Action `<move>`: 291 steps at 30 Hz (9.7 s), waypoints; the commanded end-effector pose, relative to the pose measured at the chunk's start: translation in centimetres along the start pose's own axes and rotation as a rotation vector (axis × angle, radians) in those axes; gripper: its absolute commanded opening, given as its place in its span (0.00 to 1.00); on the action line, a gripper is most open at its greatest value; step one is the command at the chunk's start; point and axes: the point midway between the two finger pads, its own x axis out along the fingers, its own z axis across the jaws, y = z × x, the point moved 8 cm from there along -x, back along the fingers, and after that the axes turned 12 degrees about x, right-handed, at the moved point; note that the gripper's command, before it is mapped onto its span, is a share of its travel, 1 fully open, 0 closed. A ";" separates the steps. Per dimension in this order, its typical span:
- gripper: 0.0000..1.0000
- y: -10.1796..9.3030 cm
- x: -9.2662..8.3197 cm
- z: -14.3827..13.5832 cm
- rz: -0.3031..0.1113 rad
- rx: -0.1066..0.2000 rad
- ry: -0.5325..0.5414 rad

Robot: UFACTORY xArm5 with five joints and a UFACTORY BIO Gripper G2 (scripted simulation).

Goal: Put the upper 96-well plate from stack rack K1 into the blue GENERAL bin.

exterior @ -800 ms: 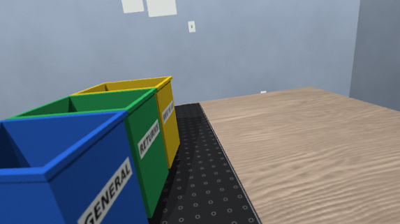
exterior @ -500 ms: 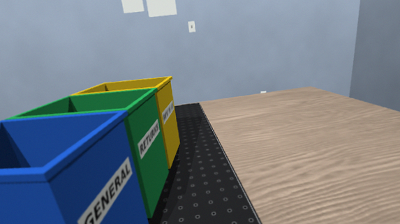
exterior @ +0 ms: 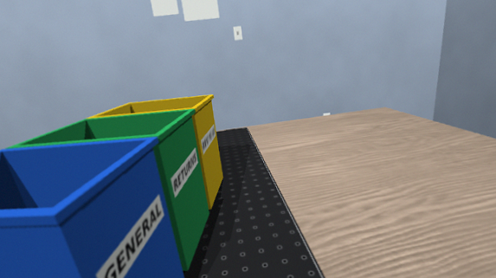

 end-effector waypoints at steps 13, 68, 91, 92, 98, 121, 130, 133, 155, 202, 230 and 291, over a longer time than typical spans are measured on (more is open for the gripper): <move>0.37 -13.4 0.7 0.1 0.001 -0.017 -0.011; 0.37 -13.7 10.3 -15.0 -0.251 0.530 0.197; 0.37 -11.6 12.1 -22.1 -0.379 0.662 0.304; 0.37 -11.4 12.2 -22.4 -0.400 0.680 0.323; 0.37 -10.8 12.3 -24.2 -0.413 0.692 0.335; 0.37 -7.5 12.3 -31.3 -0.526 0.770 0.446; 0.37 -5.9 11.9 -33.8 -0.582 0.799 0.507; 0.37 -5.1 11.8 -34.7 -0.624 0.816 0.557; 0.37 -0.8 10.0 -40.3 -0.731 0.843 0.694; 0.37 1.6 10.3 -43.7 -0.852 0.657 0.338; 0.37 -5.8 18.1 -38.0 -0.857 0.639 0.293; 0.37 -6.0 25.2 -34.2 -0.857 0.639 0.293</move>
